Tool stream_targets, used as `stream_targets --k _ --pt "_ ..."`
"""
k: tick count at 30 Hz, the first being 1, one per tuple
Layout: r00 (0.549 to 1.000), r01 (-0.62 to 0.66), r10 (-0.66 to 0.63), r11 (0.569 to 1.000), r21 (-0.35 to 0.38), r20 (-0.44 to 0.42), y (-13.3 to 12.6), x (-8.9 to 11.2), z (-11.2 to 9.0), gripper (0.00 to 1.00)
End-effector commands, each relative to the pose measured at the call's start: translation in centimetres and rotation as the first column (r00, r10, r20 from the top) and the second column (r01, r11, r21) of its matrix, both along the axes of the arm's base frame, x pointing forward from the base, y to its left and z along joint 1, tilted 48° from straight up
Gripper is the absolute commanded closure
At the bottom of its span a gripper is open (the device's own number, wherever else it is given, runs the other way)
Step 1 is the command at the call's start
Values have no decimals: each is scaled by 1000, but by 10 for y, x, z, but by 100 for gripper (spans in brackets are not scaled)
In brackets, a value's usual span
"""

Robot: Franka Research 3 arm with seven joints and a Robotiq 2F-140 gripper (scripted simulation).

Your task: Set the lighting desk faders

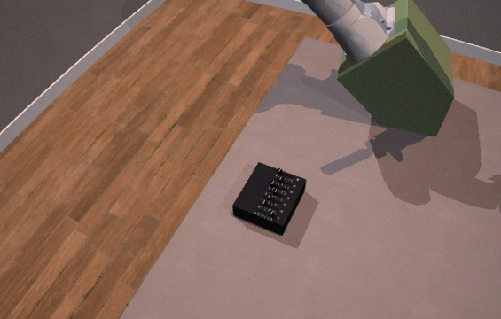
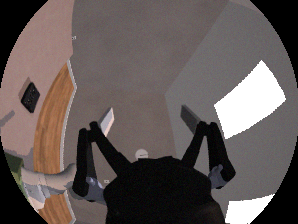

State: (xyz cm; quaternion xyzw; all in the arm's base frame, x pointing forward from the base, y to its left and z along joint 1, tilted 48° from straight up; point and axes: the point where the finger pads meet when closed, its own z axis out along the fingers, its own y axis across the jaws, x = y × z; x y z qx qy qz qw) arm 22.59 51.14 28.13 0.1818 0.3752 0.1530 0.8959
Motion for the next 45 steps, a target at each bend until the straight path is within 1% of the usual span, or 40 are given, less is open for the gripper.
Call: stream_targets --k 1,17,19,20,21,22,23,24,25,26,27,28,29,30,31,34,35,38,39,40,44,45 --pt "1000 0 0 1000 0 0 0 0 0 0" --pt "1000 0 0 1000 0 0 0 0 0 0" --pt "1000 4 -4 1000 5 -5 -2 5 0 0" --pt "1000 12 -12 1000 16 -16 -6 16 0 0" --pt "999 27 -26 999 36 -35 -14 34 1 0" --pt "997 50 -46 997 67 -64 -28 61 1 0" --pt "997 50 -46 997 67 -64 -28 61 1 0" --pt "992 85 -73 990 111 -102 -46 89 0 0" --pt "992 85 -73 990 111 -102 -49 95 0 0" --pt "992 85 -73 990 111 -102 -49 95 0 0" --pt "983 131 -106 977 169 -148 -74 128 -2 0" --pt "983 131 -106 977 169 -148 -78 135 -3 0" --pt "983 131 -106 977 169 -148 -78 135 -3 0" --pt "969 189 -141 951 243 -202 -109 165 -5 0" --pt "969 189 -141 951 243 -202 -117 177 -7 0" --pt "969 189 -141 951 243 -202 -117 177 -7 0" --pt "950 259 -177 907 330 -258 -164 217 -15 0" --pt "950 259 -177 907 330 -258 -165 218 -15 0" --pt "925 337 -211 839 428 -315 -212 245 -23 0" --pt "925 337 -211 839 428 -315 -222 254 -26 0" --pt "925 337 -211 839 428 -315 -222 254 -26 0" --pt "898 414 -240 741 529 -367 -282 281 -41 0"
